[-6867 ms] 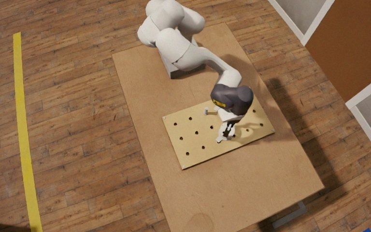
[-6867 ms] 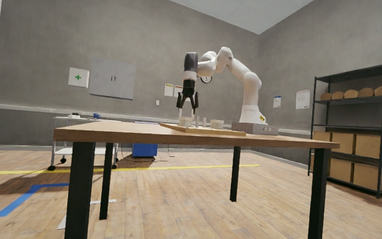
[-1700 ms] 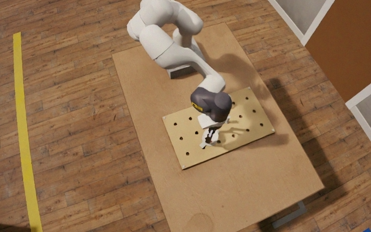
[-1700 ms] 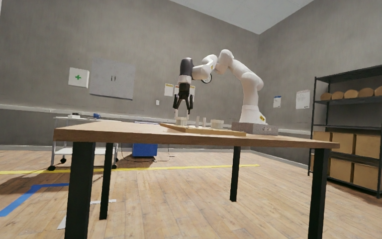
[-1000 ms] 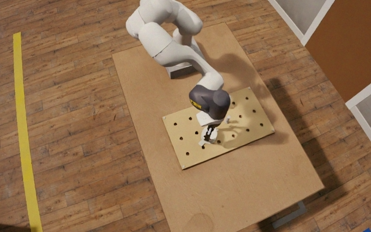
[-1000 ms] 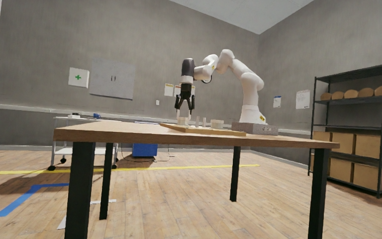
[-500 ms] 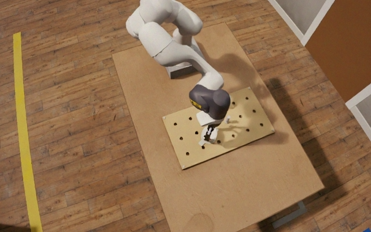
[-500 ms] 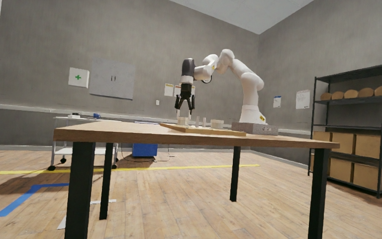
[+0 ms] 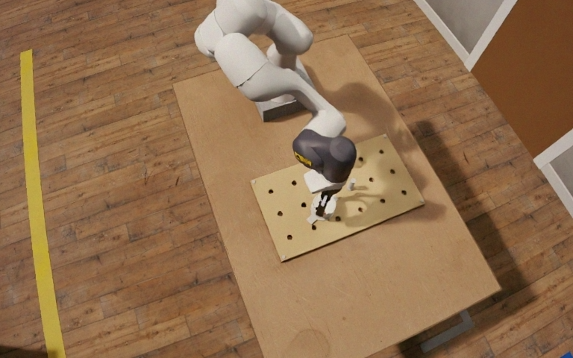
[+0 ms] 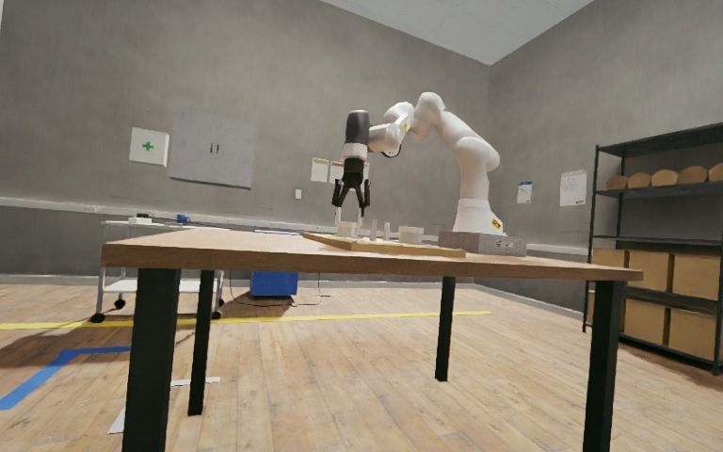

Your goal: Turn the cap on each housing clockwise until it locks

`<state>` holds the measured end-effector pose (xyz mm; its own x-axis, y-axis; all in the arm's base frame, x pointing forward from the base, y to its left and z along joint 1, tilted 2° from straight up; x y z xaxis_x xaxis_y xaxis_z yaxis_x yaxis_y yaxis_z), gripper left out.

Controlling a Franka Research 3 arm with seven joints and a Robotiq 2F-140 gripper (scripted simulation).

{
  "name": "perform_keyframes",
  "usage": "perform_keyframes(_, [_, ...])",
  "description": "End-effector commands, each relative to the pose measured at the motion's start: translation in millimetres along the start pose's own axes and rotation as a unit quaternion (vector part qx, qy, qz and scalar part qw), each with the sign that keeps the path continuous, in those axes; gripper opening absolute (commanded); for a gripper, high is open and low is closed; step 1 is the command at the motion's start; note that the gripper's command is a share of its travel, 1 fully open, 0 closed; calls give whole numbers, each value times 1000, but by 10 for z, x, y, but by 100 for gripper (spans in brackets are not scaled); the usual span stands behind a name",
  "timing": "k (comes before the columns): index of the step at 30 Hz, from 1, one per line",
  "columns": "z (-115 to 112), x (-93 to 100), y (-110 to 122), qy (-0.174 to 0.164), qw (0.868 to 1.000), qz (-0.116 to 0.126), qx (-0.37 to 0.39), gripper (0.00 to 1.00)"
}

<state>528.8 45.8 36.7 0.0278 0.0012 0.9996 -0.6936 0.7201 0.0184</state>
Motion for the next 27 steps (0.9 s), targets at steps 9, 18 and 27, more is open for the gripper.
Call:
perform_keyframes(9, [24,-6,95,0,1000,-1,-3,10])
perform_keyframes(18, [42,-6,191,0,1000,-1,-3,10])
perform_keyframes(27, [64,-6,310,0,1000,-1,-3,10])
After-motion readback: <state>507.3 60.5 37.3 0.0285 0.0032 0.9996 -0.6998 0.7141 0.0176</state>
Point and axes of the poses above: the point where the finger pads meet when closed, its own x axis back along the fingers, its own y axis across the jaws, z = x × y, the point moved 4 cm from there along x, back along the fingers, and after that the axes turned 11 degrees about -x, right-handed, at the moved point
